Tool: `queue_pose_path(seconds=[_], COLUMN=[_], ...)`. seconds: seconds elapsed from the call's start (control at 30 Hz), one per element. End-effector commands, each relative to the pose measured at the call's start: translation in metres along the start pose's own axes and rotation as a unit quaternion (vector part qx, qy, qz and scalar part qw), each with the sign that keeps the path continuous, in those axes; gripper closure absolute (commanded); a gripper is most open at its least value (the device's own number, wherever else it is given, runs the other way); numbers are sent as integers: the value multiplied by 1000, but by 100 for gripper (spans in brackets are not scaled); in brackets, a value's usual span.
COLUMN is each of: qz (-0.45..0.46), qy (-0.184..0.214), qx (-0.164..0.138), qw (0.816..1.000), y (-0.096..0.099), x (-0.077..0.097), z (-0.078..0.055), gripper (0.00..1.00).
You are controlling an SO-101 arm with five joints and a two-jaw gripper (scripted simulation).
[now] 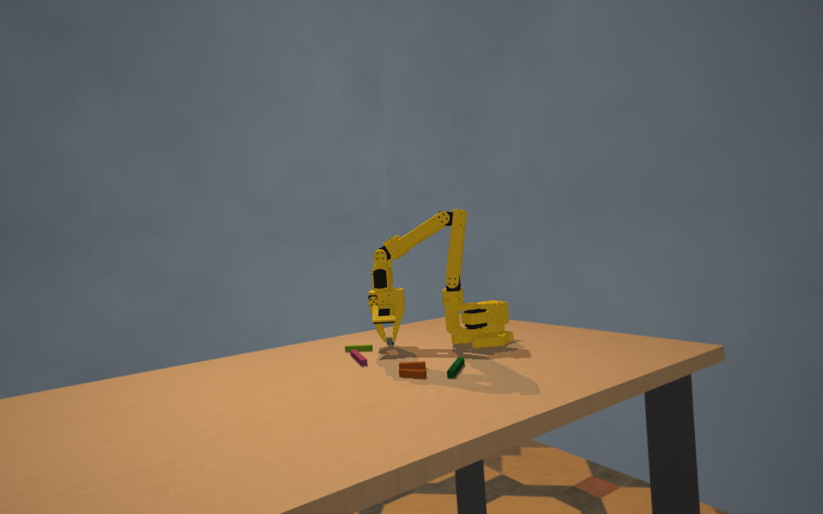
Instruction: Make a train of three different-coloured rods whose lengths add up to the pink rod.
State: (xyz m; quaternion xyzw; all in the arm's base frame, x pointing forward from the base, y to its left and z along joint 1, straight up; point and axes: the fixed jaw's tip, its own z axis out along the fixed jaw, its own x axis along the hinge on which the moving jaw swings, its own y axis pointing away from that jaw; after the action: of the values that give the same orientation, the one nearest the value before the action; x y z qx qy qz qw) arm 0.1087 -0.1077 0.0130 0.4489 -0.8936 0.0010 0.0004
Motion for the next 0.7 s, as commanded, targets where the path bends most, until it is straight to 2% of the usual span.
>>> queue_pose_path(seconds=[0.0, 0.67], qz=[1, 2], qy=[2, 2], qx=[24, 22], qw=[1000, 1000], y=[-8, -6], x=[1, 0], z=[-4, -1], gripper=[100, 100])
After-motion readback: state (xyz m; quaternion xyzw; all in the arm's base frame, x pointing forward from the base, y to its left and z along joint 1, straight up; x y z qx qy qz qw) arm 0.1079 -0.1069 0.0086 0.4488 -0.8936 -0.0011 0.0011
